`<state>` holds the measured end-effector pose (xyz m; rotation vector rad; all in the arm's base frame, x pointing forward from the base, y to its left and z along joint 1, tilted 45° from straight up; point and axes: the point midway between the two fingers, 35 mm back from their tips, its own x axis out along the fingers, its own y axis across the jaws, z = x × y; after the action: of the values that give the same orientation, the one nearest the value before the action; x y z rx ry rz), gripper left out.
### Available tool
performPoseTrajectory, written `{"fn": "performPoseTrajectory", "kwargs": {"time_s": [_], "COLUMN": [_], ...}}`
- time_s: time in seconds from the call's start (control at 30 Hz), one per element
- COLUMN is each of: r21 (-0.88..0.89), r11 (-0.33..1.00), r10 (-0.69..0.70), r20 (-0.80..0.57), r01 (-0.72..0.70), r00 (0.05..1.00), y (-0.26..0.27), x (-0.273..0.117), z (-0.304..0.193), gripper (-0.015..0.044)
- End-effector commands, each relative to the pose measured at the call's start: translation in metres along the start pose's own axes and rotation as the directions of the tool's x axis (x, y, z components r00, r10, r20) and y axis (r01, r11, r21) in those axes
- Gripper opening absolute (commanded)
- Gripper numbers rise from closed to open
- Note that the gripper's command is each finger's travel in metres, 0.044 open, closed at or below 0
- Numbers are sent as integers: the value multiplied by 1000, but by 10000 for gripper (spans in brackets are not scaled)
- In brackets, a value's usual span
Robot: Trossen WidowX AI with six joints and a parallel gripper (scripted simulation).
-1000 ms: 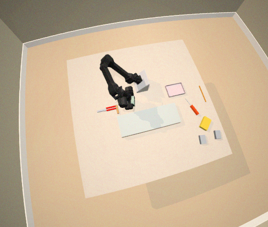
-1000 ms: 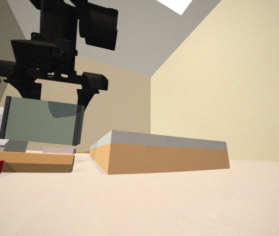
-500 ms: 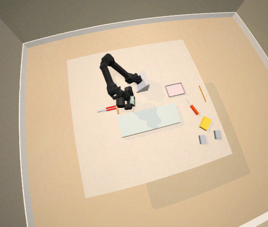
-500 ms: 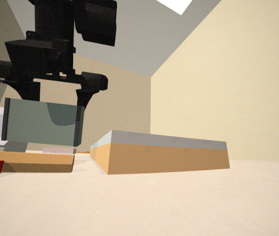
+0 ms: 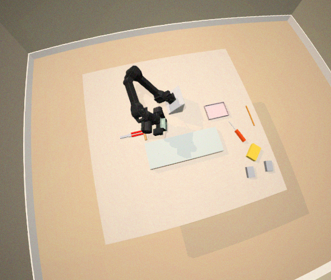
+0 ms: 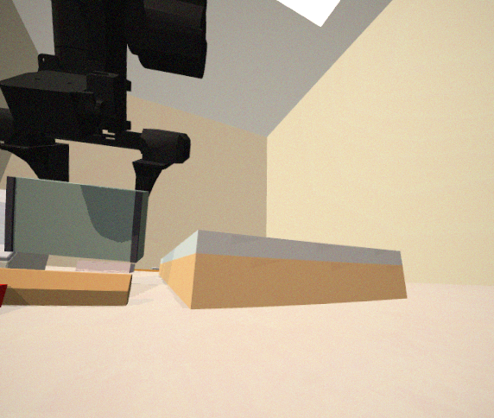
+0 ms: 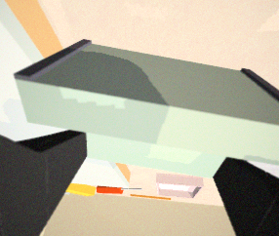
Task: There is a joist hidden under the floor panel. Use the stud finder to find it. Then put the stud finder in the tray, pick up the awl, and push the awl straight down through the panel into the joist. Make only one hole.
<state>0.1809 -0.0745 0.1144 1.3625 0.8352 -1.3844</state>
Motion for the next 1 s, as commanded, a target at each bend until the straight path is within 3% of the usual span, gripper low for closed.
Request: {"fn": "performPoseTrajectory", "kwargs": {"time_s": [0.0,0.97], "r21": [-6,-10], "r11": [1000,1000], "r10": [5,7], "r20": [-29,-156], "r01": [-5,-8], "r00": [1000,988], "y": [1,1], "x": [-1,-1], "z": [-1,2], "gripper": [0,0]}}
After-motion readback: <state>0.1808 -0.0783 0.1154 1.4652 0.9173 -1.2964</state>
